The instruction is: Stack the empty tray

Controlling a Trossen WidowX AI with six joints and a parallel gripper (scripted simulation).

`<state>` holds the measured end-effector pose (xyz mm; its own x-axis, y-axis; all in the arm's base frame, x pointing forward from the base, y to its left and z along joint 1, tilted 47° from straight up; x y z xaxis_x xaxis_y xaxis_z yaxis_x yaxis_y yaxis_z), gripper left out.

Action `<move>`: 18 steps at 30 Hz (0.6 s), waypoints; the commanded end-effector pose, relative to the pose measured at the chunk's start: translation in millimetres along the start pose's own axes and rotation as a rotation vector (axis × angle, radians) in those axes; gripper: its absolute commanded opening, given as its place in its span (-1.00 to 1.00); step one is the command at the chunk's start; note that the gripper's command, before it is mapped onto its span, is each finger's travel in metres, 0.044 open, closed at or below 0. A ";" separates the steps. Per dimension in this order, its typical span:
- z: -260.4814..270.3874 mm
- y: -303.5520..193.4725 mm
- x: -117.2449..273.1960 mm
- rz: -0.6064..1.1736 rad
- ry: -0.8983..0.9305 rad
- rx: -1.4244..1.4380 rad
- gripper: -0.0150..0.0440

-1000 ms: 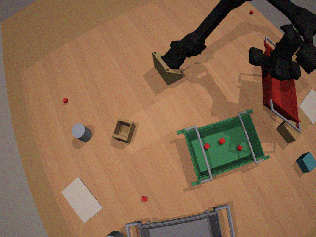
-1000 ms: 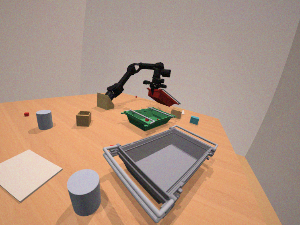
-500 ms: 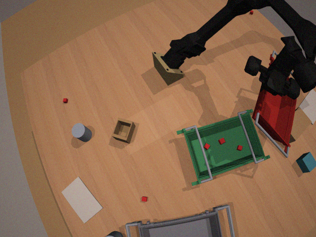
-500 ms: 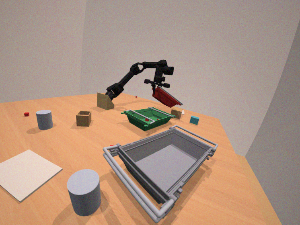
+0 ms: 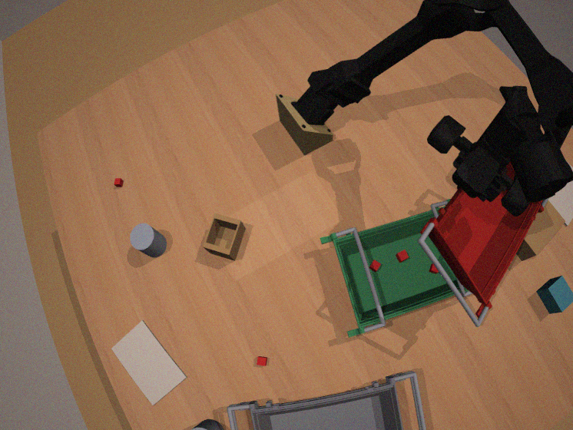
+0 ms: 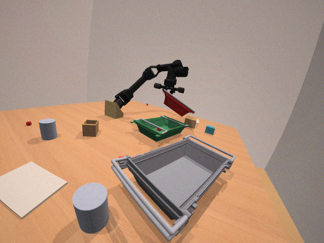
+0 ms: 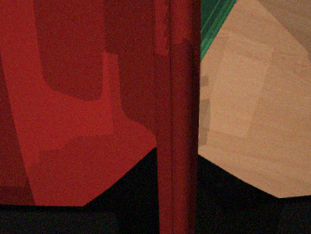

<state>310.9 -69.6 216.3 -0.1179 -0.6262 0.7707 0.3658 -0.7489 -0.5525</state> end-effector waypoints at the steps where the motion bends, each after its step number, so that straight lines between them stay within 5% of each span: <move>1: -3.7 19.7 7.6 -0.011 0.019 -0.068 -0.49; 18: -38.9 97.7 13.4 0.017 0.037 -0.351 -0.49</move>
<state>310.9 -142.8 164.5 -0.1270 -0.6474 0.7515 0.0777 -0.7618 -0.6431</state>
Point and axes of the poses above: the point midway between the two fingers, 35 mm back from their tips, its own x axis back along the fingers, its own z axis across the jaws, y = z × x, the point moved 4 cm from there along x, back along the fingers, and after that the axes turned 9 degrees about x, right-handed, at the moved point
